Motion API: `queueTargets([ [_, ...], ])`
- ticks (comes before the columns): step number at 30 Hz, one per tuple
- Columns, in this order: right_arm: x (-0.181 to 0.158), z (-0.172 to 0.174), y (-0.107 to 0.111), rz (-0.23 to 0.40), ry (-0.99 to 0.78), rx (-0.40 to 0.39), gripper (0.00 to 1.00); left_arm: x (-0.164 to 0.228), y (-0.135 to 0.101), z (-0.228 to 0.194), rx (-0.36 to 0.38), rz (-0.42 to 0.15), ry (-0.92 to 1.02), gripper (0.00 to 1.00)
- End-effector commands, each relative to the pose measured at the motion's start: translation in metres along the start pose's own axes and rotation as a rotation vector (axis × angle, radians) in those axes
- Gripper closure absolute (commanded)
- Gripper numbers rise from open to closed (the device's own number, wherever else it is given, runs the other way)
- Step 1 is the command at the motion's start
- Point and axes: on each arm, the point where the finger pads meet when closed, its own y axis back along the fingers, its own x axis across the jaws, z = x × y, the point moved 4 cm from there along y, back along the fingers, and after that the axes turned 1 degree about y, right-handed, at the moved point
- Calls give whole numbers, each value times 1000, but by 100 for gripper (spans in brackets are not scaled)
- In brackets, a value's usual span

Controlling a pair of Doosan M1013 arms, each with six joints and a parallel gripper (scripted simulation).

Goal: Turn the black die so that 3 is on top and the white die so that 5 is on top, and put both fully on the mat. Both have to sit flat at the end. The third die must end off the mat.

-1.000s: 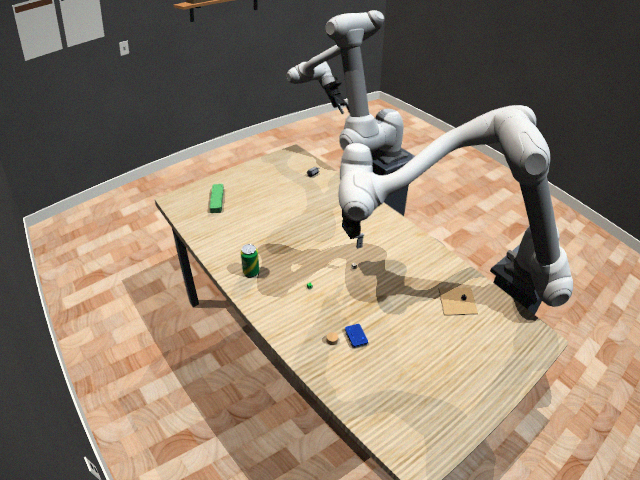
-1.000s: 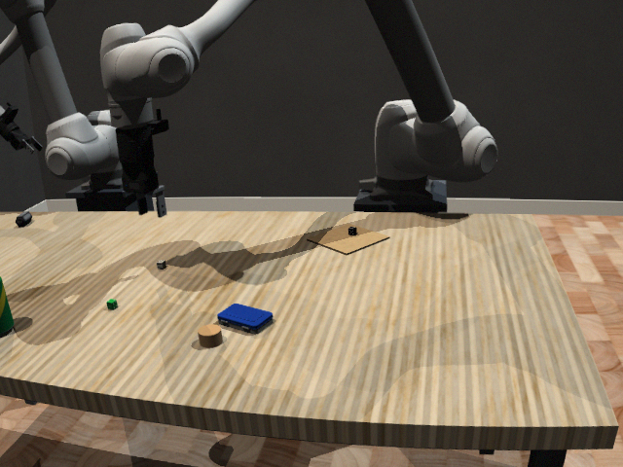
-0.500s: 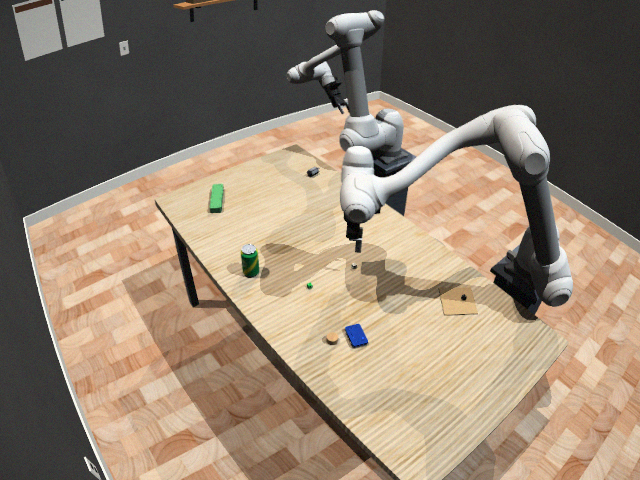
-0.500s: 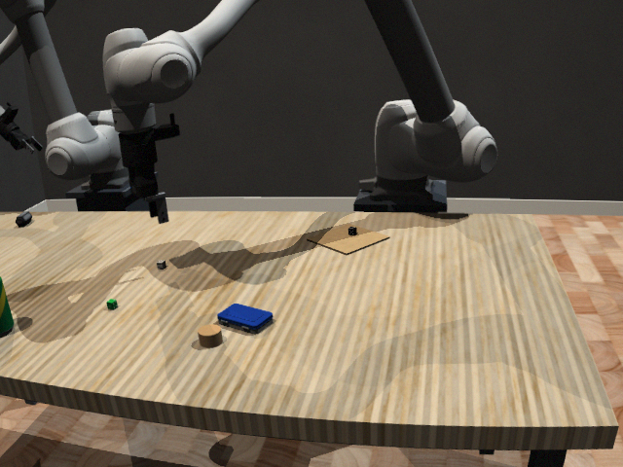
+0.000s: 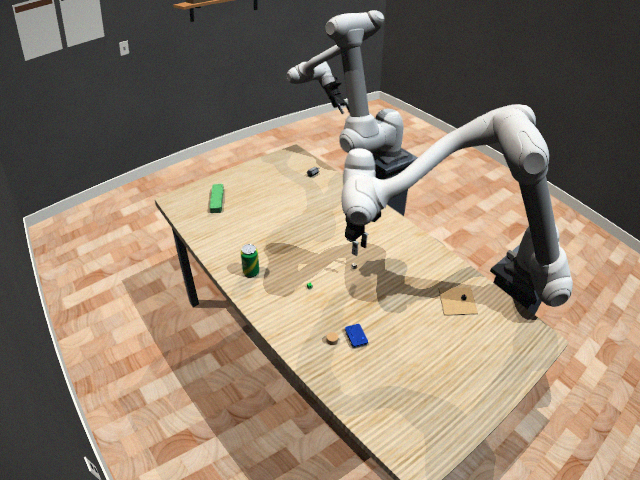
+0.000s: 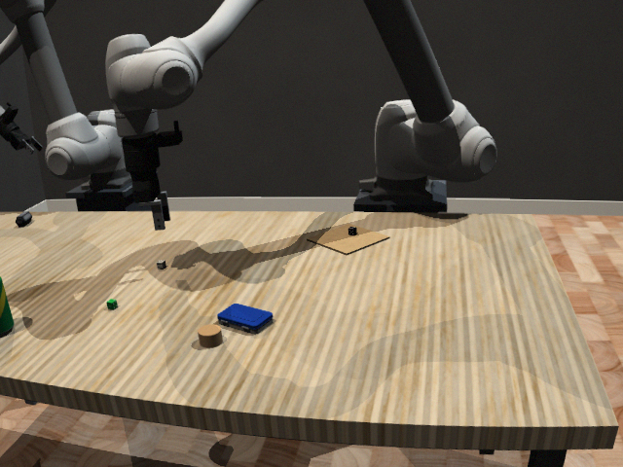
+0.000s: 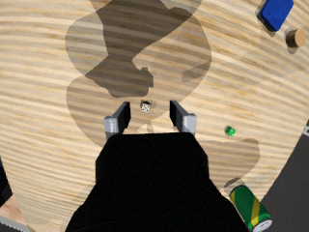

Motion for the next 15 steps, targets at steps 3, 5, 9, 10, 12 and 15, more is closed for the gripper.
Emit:
queueTargets([
  [3,-2,1,0,-3,2,-7,0,0,-1,0,-10,2,-252,0],
  [5,-2,1,0,-3,2,-7,0,1,-2,0,-9,2,-294,0],
  [9,-2,1,0,-3,2,-7,0,2,-5,1,-9,3,-482,0],
  [10,-2,1,0,-3,2,-7,0,2,-5,1,-9,3,-507,0],
  [12,-2,1,0,-3,2,-7,0,2,-6,1,-9,3,-561,0],
  [15,-2,1,0,-3,2,-7,0,3,-8,2,-9,4,-684,0],
])
